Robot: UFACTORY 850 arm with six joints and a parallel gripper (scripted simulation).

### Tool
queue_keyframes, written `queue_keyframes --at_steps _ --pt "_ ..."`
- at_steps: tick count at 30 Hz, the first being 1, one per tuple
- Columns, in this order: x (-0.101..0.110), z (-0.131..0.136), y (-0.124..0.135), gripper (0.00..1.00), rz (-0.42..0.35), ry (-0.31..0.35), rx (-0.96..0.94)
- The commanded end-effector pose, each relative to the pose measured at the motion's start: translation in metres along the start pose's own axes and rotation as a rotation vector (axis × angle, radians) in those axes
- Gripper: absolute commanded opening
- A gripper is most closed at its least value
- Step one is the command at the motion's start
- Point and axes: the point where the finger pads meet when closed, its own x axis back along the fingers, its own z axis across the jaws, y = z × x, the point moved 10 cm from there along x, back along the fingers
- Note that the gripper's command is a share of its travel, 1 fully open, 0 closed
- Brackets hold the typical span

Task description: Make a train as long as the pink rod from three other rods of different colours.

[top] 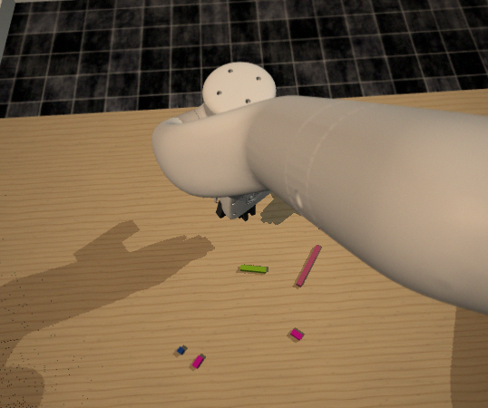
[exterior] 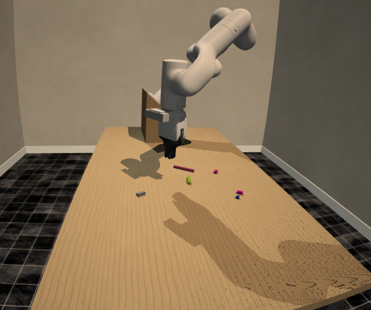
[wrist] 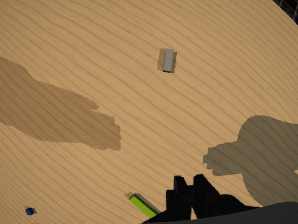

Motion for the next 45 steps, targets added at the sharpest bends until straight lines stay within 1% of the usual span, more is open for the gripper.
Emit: queue_keyframes --at_steps 1,13,18,22,27,29,35,39,42,45 --pt "0.0 0.021 -0.015 0.04 -0.001 -0.004 0.0" --pt "0.0 0.021 -0.015 0.04 -0.001 -0.004 0.0" --pt "-0.005 0.021 -0.015 0.04 -0.002 -0.004 0.0" --pt "-0.015 0.021 -0.015 0.04 -0.002 -0.004 0.0" --pt "-0.035 0.021 -0.015 0.04 -0.002 -0.004 0.0" --pt "-0.035 0.021 -0.015 0.04 -0.002 -0.004 0.0" --pt "-0.062 0.02 -0.016 0.04 -0.002 -0.004 0.0" --pt "-0.076 0.02 -0.016 0.04 -0.002 -0.004 0.0" --pt "-0.083 0.02 -0.016 0.04 -0.002 -0.004 0.0" --pt "-0.086 0.02 -0.016 0.04 -0.002 -0.004 0.0"
